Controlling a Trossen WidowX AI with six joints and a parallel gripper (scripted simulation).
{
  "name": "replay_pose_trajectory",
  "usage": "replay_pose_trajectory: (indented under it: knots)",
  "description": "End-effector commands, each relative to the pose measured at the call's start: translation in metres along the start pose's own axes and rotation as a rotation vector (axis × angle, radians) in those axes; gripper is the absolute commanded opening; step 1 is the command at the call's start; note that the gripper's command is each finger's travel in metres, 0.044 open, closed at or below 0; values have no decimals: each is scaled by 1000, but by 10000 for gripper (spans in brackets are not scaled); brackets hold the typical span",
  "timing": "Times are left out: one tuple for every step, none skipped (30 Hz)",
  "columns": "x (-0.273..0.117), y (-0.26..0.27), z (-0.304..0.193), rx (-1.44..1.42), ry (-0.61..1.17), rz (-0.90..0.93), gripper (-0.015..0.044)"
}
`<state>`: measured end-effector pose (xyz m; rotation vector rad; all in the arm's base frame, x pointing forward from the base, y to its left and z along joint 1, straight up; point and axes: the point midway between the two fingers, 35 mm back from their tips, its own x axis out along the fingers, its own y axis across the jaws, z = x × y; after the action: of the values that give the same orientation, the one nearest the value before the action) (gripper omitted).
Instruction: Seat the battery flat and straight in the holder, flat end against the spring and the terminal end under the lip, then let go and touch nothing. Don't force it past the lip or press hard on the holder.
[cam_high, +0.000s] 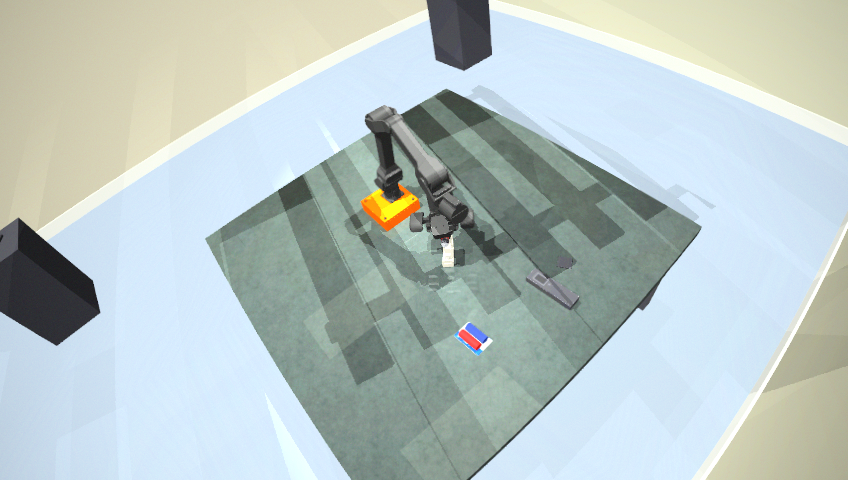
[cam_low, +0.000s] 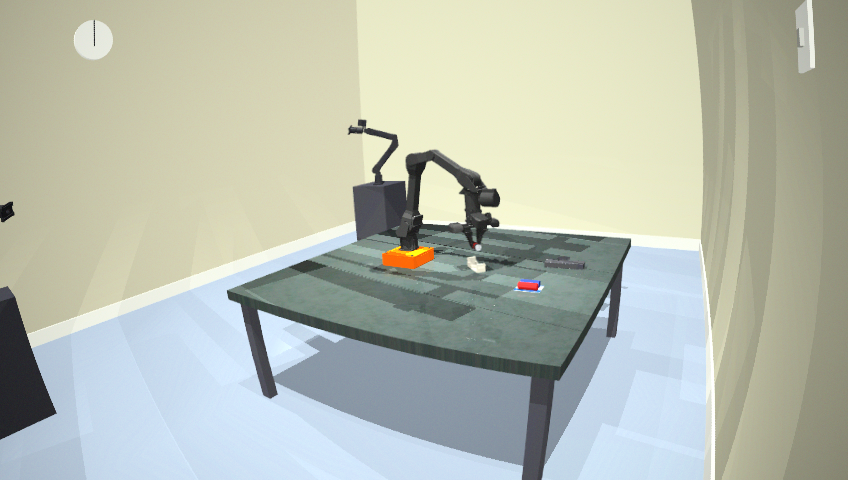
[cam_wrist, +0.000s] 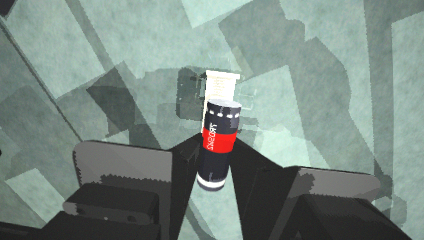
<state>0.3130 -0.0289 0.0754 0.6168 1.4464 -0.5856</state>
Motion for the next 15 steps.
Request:
replay_pose_trajectory:
  knots:
    - [2, 0, 0, -27, 9, -1, 78]
    - [1, 0, 0, -26, 10, 0, 78]
    - [2, 0, 0, -26, 13, 0, 78]
    - [3, 0, 0, -27, 22, -1, 78]
    - [6, 0, -1, -27, 37, -2, 78]
    - [9, 0, -1, -27, 56, -3, 78]
    - [12, 0, -2, -27, 75, -3, 78]
    - [15, 0, -2, -26, 92, -4, 78]
    - [17, 0, -3, -25, 110, -4, 78]
    - [20, 0, -3, -24, 127, -4, 78]
    - [23, -1, -4, -22, 145, -4, 78]
    - [26, -1, -4, -21, 162, -3, 78]
    - [28, -1, -5, -20, 179, -4, 78]
    - [31, -1, -5, -19, 196, -4, 78]
    - [33, -1, -6, -17, 214, -4, 78]
